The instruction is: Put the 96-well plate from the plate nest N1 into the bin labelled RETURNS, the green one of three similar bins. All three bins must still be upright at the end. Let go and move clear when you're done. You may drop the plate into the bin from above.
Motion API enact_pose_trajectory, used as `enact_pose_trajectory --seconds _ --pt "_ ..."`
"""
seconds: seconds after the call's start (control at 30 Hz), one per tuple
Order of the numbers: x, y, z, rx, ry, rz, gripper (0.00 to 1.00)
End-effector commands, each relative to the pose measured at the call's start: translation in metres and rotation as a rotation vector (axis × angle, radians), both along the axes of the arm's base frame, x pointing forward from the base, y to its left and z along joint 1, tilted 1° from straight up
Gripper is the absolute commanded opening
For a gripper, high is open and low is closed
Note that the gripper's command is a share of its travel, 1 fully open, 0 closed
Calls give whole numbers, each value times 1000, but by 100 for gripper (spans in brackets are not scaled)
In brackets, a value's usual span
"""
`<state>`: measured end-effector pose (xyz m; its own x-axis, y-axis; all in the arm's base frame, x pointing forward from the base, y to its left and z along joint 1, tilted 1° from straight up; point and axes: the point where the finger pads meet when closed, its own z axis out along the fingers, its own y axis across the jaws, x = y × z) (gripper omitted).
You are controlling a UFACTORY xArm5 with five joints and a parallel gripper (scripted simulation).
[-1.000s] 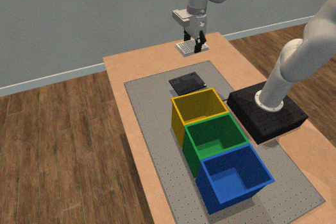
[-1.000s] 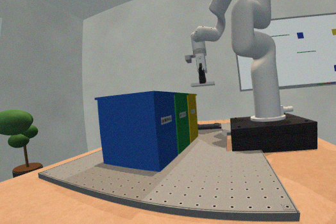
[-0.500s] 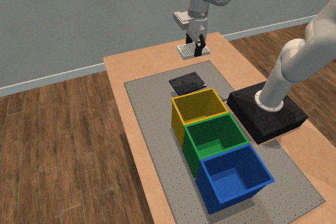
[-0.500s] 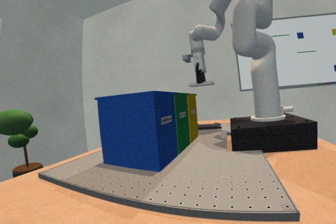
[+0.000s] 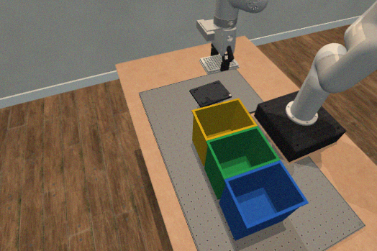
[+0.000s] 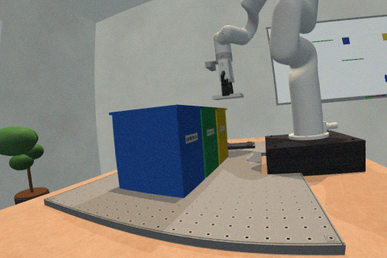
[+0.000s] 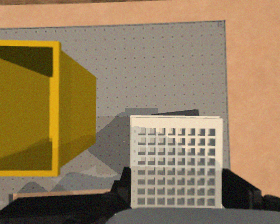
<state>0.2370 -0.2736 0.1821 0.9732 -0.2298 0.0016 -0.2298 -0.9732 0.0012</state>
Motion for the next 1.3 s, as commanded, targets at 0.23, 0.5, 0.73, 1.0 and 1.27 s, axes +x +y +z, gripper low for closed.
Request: enact_pose_trajectory --seconds 0.23,0.5,0.73,1.0,1.27 --pt "15 29 1 -4 -4 -1 0" --pt "26 54 1 -4 -5 -1 0" --pt "36 75 1 -4 -6 -1 0" --pt "45 93 0 -4 -7 -1 0" --pt "56 117 0 -4 -9 -1 0"
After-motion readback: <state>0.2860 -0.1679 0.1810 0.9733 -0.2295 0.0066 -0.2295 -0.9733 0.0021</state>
